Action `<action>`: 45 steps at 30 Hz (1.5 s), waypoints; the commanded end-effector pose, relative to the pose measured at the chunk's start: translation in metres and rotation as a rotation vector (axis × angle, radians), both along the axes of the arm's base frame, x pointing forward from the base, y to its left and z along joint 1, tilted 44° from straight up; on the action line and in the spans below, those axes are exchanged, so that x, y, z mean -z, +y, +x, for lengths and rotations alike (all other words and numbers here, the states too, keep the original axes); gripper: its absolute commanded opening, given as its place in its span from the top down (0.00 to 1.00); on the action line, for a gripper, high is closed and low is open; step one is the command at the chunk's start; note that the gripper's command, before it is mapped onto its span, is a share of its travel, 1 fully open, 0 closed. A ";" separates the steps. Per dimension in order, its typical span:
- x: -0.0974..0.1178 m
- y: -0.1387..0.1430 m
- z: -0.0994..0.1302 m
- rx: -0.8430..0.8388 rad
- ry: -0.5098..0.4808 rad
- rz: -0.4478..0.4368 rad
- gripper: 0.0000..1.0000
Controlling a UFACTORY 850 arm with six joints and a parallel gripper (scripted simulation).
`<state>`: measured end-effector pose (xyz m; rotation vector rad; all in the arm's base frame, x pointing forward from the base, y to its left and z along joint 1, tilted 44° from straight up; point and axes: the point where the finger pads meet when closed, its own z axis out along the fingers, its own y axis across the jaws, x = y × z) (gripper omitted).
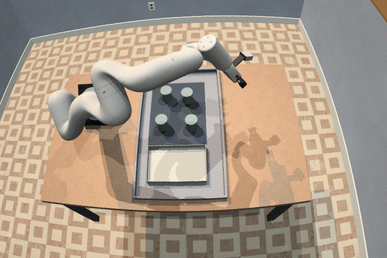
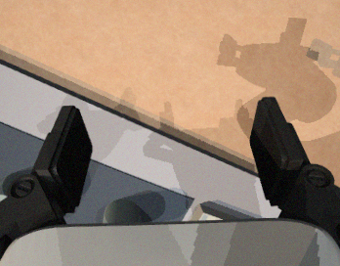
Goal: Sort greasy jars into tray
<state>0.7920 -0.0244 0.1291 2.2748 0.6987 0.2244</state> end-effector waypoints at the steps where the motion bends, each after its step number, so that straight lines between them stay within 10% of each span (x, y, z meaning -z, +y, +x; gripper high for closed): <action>1: 0.000 0.003 -0.019 0.034 -0.011 0.003 0.00; 3: 0.000 0.003 -0.019 0.034 -0.011 0.003 0.00; 4: 0.012 0.008 -0.075 0.172 -0.008 0.003 0.00; 13: 0.012 0.008 -0.075 0.172 -0.008 0.003 0.00; 14: 0.023 0.013 -0.133 0.312 -0.009 0.005 0.00; 21: 0.023 0.013 -0.133 0.312 -0.009 0.005 0.00; 22: 0.034 0.017 -0.190 0.450 -0.009 0.005 0.00; 31: 0.034 0.017 -0.190 0.450 -0.009 0.005 0.00; 32: 0.045 0.022 -0.249 0.589 -0.013 0.008 0.00; 39: 0.045 0.022 -0.249 0.589 -0.013 0.008 0.00; 40: 0.055 0.027 -0.306 0.726 -0.018 0.011 0.00; 45: 0.055 0.027 -0.306 0.726 -0.018 0.011 0.00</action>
